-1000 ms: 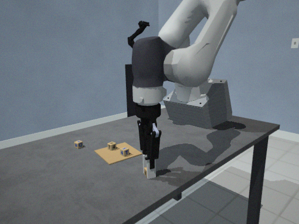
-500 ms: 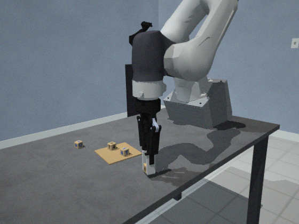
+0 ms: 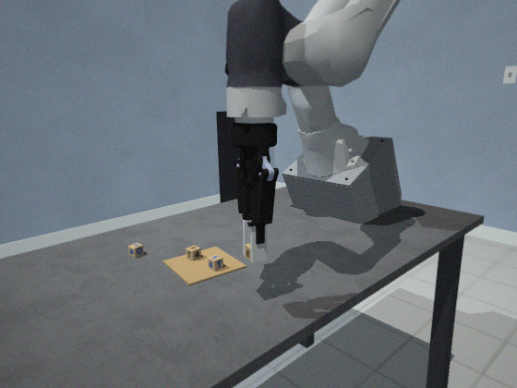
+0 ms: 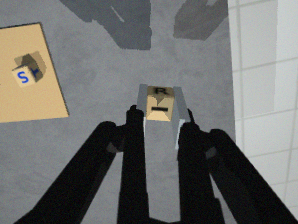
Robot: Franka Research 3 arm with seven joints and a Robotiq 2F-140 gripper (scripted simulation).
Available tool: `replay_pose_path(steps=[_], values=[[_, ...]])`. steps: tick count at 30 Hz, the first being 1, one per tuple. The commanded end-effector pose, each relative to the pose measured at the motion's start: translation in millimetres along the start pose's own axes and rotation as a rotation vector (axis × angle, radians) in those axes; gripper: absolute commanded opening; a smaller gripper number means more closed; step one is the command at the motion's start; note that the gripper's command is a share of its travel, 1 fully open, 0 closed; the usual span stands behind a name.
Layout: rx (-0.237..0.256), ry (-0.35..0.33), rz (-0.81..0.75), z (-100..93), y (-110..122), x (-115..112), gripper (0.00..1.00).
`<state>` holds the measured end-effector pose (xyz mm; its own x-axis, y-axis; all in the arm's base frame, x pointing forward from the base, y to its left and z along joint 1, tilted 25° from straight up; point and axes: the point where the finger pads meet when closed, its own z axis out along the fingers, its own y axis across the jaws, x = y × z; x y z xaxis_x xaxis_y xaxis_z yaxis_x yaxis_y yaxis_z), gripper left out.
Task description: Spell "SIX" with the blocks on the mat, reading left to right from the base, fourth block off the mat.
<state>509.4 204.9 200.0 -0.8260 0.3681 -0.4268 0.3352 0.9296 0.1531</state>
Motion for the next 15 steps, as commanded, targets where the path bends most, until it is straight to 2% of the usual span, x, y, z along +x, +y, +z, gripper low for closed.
replay_pose_path(steps=[1, 10, 11, 13, 15], values=[[0.014, 0.023, 0.03, -4.6, -4.4, 7.2, 0.13], [0.014, 0.023, 0.03, -4.7, -4.4, 7.2, 0.13], [0.014, 0.023, 0.044, -4.6, -6.9, 6.1, 0.13], [0.02, 0.023, 0.164, -4.1, -29.4, -2.8, 0.13], [0.022, 0.023, 0.205, -4.1, -37.1, -5.5, 0.13]])
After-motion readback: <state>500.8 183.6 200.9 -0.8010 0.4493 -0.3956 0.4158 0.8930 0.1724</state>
